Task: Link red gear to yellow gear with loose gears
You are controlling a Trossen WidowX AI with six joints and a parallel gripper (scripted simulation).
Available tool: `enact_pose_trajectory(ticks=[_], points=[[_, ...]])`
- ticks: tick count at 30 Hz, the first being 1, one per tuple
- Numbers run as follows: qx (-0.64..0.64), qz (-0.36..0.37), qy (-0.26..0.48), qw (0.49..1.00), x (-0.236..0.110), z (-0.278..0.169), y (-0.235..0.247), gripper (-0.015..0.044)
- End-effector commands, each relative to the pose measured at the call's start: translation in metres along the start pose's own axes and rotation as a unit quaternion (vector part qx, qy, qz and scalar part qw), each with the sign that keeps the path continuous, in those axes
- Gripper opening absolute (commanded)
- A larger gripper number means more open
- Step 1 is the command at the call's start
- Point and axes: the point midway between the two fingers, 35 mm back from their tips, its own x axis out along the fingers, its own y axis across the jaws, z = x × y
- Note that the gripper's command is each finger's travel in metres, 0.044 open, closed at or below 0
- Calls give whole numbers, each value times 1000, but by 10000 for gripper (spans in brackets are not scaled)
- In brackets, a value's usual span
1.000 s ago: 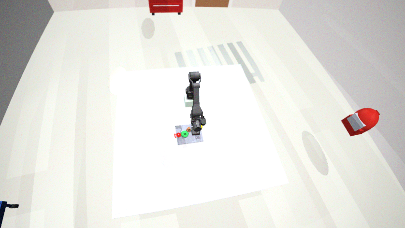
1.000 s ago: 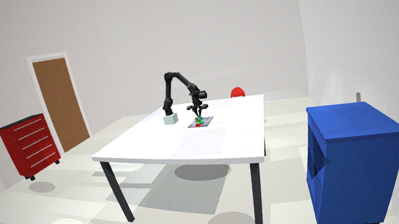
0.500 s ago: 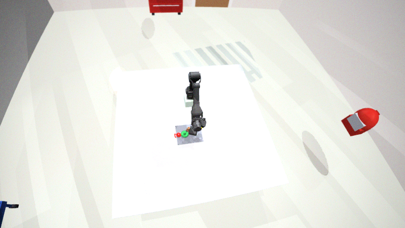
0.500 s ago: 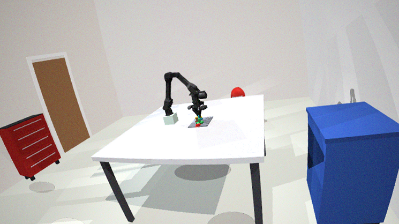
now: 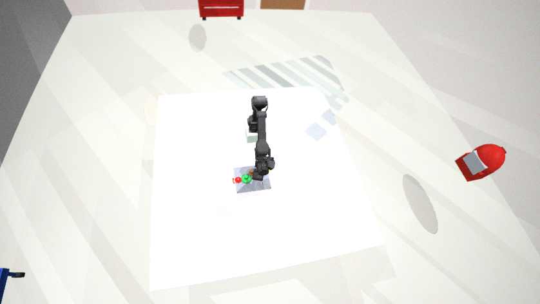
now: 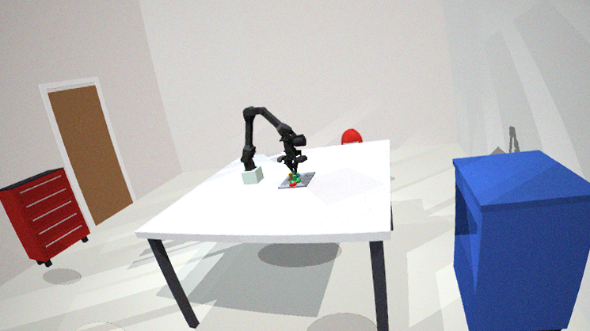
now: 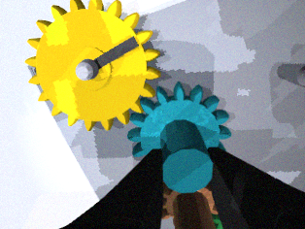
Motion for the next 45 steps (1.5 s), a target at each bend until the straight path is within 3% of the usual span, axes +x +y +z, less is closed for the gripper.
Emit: enact_pose_trajectory(ticks=[1, 5, 18, 19, 23, 30, 45], points=[[-28, 0, 0, 1000, -1, 0, 0, 53], [-42, 0, 0, 999, -4, 0, 0, 140], [-42, -1, 0, 999, -49, 0, 0, 140], [-39, 0, 0, 999, -43, 0, 0, 166], [-39, 0, 0, 999, -88, -1, 4, 271], [-39, 0, 0, 999, -91, -1, 5, 440], [-39, 0, 0, 999, -91, -1, 5, 440]])
